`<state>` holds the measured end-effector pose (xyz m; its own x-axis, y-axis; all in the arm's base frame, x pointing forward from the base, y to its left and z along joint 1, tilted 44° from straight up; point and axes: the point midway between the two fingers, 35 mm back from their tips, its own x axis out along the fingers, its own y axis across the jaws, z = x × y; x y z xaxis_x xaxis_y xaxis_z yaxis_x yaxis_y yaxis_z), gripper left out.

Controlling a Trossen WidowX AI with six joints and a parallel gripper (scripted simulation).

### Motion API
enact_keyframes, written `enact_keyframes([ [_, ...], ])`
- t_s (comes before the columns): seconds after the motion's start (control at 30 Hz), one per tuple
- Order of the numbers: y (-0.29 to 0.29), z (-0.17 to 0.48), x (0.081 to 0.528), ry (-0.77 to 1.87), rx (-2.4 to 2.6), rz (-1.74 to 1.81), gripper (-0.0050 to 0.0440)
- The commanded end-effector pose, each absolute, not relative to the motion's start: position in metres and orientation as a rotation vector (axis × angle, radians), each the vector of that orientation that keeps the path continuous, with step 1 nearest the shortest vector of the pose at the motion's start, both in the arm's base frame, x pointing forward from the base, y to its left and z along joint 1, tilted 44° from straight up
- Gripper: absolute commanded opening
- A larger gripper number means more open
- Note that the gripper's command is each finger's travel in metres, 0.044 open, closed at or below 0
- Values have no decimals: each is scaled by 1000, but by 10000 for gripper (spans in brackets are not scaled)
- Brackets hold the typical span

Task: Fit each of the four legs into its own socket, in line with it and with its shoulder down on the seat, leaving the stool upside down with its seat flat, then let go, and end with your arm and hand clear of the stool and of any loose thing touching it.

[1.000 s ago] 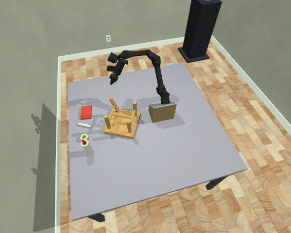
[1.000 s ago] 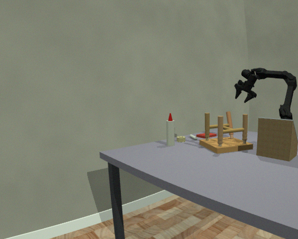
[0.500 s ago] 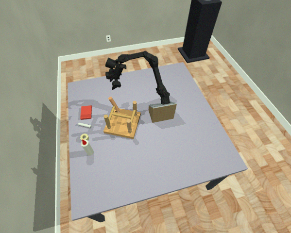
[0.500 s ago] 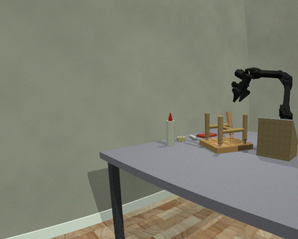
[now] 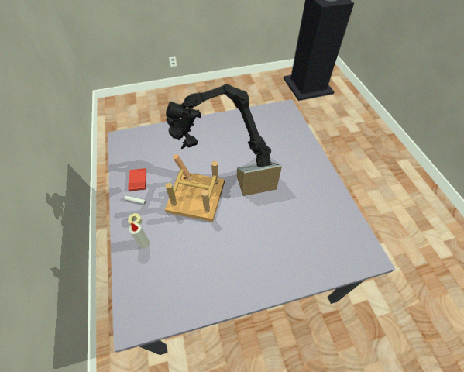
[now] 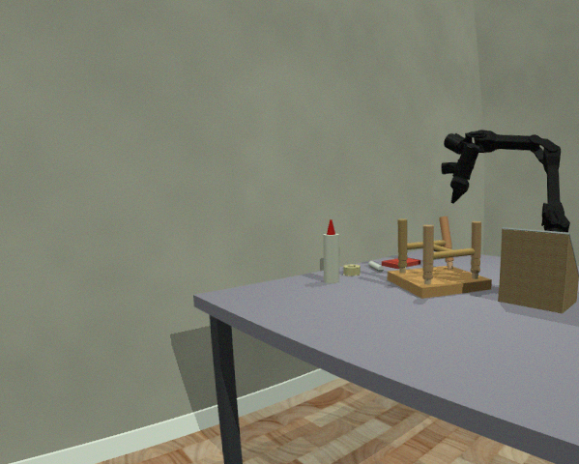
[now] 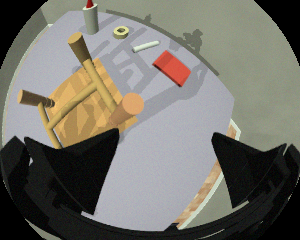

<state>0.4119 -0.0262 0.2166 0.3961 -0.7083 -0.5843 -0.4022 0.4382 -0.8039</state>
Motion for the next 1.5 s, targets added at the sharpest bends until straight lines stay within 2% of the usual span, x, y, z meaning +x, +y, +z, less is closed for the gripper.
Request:
enact_keyframes([
  [0.0,-18,204,415,1267,-1328,-201,440],
  [0.47,6,182,422,1374,-1772,-16,440],
  [1.47,-13,163,423,1413,-1750,11,440],
])
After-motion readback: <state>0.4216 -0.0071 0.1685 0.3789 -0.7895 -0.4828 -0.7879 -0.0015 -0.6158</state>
